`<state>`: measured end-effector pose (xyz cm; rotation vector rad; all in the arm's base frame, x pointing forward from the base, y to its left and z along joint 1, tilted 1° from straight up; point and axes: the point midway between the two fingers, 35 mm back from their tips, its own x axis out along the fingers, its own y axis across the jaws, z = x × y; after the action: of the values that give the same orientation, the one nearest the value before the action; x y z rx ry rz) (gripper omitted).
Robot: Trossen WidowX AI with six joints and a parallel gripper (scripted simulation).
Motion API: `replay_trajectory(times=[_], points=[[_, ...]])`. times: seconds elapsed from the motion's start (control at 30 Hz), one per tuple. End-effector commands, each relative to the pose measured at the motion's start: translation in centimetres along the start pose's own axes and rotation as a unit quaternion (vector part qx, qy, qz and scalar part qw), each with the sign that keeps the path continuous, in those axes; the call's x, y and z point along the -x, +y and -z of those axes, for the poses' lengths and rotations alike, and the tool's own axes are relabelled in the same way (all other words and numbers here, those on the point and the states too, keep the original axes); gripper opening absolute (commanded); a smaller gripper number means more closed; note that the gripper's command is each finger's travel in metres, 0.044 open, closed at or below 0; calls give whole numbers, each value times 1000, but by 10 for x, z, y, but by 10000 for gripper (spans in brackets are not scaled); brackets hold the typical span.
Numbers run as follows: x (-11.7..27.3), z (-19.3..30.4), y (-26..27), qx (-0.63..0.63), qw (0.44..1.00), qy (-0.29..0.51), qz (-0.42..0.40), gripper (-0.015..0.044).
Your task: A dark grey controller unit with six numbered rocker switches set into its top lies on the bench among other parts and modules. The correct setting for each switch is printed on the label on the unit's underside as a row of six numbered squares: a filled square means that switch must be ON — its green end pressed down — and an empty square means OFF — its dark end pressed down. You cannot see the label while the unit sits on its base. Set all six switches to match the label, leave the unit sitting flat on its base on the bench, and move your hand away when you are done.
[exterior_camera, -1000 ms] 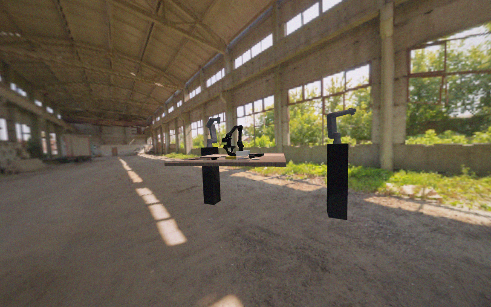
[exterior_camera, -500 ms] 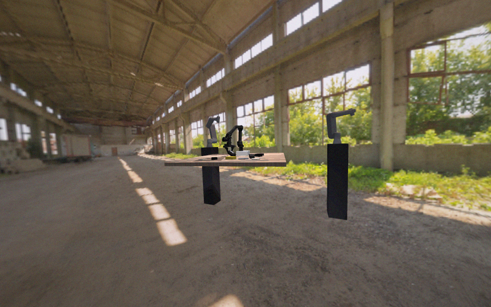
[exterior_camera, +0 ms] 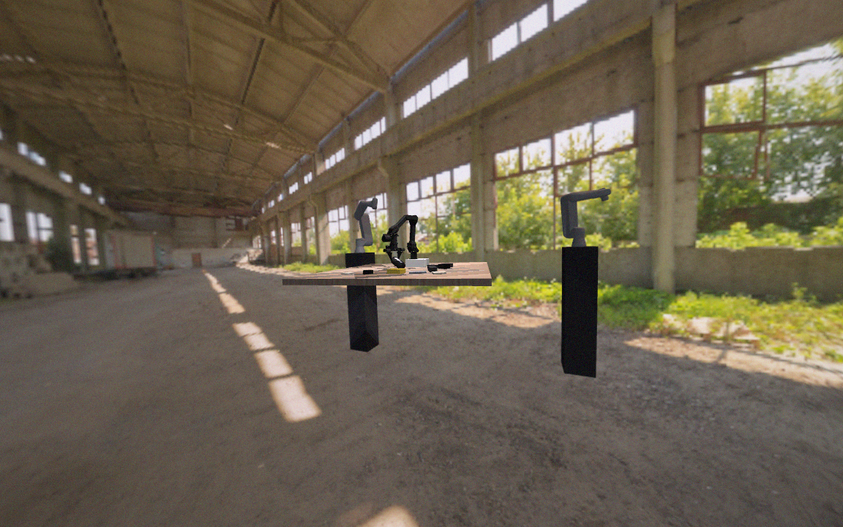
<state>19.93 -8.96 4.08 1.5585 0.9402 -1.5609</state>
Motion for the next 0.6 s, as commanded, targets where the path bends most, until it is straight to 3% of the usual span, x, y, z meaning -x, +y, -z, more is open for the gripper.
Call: replay_trajectory(times=[0.0,0.57], points=[[7,5,3,1,1000,4,-9,336],[17,14,3,1,1000,4,-9,336]])
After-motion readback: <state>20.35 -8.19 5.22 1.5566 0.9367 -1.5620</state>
